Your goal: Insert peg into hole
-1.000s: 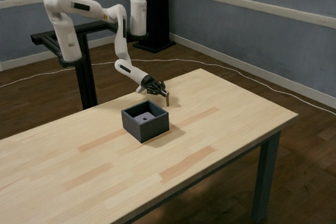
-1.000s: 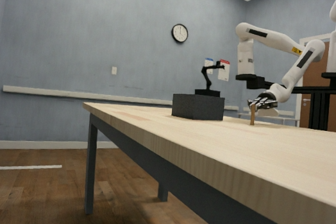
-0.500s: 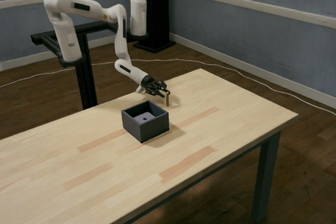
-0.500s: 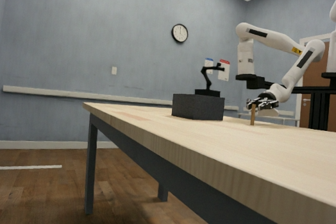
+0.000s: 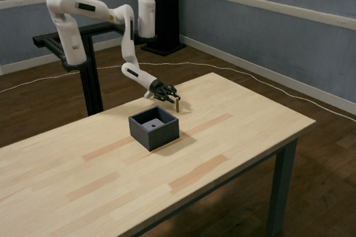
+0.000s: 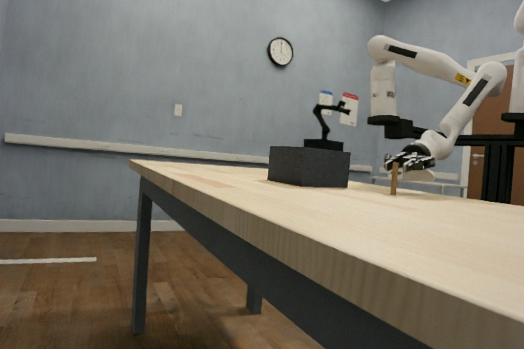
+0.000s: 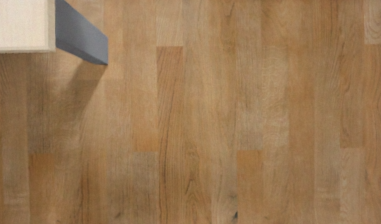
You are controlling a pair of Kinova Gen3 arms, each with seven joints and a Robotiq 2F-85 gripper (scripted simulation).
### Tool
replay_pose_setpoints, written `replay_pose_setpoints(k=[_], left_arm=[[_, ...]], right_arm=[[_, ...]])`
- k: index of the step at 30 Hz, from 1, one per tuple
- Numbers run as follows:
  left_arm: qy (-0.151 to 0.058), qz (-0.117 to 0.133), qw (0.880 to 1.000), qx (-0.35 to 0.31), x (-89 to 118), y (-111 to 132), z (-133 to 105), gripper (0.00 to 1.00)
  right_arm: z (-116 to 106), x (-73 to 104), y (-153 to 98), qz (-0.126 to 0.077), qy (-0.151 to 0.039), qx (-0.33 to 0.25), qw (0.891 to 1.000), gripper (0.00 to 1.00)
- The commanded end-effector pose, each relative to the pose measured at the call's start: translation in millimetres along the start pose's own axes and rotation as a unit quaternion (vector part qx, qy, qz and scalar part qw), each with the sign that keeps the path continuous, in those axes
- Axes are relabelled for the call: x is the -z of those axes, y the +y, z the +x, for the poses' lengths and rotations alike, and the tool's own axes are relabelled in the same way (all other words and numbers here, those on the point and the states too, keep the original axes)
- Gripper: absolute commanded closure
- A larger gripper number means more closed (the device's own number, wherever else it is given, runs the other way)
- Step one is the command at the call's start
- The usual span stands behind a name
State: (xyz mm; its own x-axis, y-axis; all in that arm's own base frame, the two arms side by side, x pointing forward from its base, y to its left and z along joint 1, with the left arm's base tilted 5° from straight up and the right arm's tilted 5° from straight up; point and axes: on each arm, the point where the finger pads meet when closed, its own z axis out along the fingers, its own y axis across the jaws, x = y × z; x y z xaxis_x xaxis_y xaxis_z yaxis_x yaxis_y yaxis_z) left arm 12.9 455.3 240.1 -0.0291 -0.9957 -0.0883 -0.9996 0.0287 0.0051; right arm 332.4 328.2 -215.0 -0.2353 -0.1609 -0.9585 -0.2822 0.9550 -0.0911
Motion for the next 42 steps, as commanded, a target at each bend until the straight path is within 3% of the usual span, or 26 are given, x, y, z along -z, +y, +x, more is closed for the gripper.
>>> replay_pose_setpoints(k=[1, 19, 32, 42], left_arm=[[-0.001, 0.000, 1.000, 0.000, 0.9, 0.0, -0.4, 0.002], [-0.001, 0.000, 1.000, 0.000, 0.9, 0.0, -0.4, 0.002], [-0.001, 0.000, 1.000, 0.000, 0.9, 0.0, -0.4, 0.002], [-0.001, 0.000, 1.000, 0.000, 0.9, 0.0, -0.4, 0.002]], right_arm=[[-0.8, 0.0, 0.5, 0.000, -0.001, 0.000, 1.000, 0.526], [-0.8, 4.4, 0.5, 0.000, -0.001, 0.000, 1.000, 0.526], [-0.7, 56.5, 0.5, 0.000, 0.000, 0.000, 1.000, 0.526], [-0.7, 74.5, 0.5, 0.000, 0.000, 0.000, 1.000, 0.526]])
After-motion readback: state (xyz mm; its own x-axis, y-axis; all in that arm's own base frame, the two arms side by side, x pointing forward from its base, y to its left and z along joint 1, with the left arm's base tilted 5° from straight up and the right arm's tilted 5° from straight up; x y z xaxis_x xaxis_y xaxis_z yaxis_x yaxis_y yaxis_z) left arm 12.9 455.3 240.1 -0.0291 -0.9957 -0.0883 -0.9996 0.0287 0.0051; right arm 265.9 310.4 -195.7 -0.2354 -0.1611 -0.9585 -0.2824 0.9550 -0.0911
